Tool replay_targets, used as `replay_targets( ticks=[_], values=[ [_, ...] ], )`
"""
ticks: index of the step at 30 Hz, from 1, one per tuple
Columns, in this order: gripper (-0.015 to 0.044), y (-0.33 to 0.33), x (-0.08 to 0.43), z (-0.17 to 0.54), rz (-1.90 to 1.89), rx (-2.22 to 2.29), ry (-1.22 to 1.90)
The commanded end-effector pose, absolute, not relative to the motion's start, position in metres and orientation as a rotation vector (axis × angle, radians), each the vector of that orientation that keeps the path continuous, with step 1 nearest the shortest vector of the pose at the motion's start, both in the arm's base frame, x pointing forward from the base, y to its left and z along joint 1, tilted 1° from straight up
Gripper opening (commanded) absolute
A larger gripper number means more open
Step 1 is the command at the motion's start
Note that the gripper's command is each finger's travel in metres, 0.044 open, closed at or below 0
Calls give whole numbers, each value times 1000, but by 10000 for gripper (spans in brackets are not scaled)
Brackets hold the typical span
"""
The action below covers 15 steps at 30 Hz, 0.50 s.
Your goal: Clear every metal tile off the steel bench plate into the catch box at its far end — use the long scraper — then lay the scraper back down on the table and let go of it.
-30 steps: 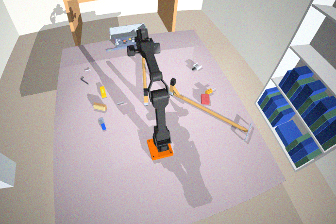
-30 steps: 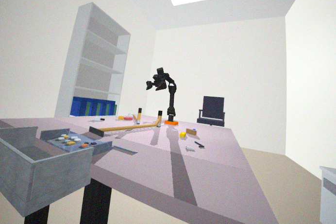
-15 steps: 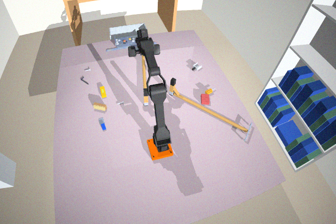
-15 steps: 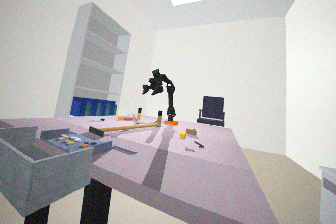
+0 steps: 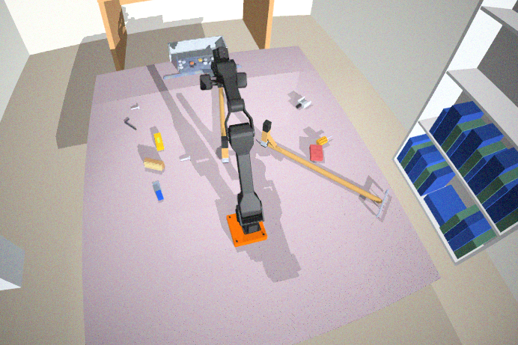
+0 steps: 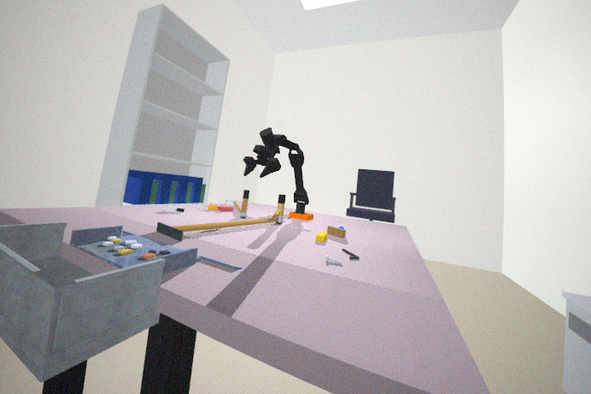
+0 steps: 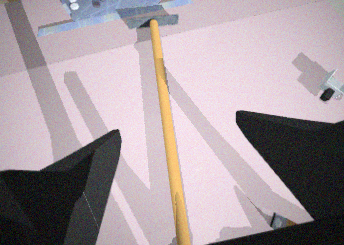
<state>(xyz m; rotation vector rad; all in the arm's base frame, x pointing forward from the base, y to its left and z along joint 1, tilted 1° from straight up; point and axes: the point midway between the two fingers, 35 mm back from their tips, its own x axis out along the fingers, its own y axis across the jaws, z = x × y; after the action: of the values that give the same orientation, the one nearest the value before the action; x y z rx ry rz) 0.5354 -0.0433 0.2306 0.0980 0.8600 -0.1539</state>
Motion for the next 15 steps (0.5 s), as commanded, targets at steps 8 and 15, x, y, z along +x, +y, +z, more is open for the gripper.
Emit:
replay_targets(
  ticks=[8,15],
  values=[
    [440,-52,552,192,-168,126,933],
    [440,-57,561,168,-179,139,976]
  ],
)
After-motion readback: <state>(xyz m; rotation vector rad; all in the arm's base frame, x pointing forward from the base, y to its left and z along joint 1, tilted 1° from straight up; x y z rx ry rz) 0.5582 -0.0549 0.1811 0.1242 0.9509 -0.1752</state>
